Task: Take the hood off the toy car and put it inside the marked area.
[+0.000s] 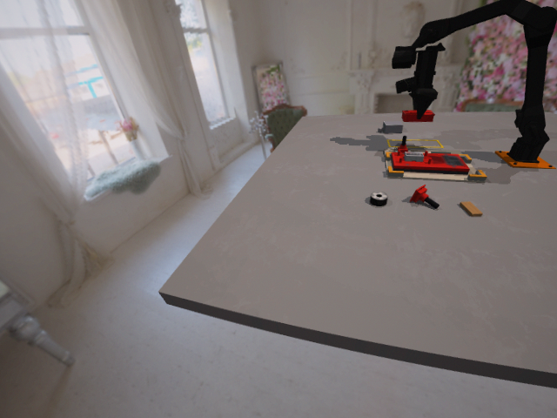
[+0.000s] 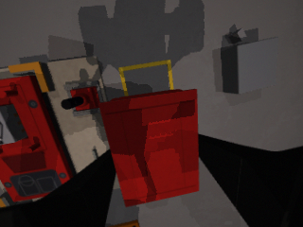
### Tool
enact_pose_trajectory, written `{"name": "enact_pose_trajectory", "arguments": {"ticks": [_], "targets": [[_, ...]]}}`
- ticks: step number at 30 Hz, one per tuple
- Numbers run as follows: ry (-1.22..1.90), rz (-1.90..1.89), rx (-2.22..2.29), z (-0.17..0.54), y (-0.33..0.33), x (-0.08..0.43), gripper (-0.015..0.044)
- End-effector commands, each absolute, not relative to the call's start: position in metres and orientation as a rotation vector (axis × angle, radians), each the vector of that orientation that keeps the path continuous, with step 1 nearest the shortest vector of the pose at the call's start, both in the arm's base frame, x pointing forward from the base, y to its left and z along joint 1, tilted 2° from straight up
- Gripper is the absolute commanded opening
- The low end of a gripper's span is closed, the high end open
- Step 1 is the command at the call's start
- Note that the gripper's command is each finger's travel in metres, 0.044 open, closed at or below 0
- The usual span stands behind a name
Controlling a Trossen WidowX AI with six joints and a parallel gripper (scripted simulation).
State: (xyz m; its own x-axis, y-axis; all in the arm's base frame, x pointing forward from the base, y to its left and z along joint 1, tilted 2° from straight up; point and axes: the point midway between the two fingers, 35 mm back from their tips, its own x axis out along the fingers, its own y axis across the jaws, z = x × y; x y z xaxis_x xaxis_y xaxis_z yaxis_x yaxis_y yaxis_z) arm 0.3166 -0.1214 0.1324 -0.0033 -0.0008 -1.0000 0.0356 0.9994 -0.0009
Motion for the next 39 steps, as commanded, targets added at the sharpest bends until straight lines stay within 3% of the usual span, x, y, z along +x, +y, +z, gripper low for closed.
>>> {"name": "enact_pose_trajectory", "arguments": {"ticks": [1,39], "targets": [[1.572,-0.030,0.018,0.135,-0.132,0.309,0.0000],[1.572,-0.030,0.018,0.113,-0.135,0.310,0.0000]]}}
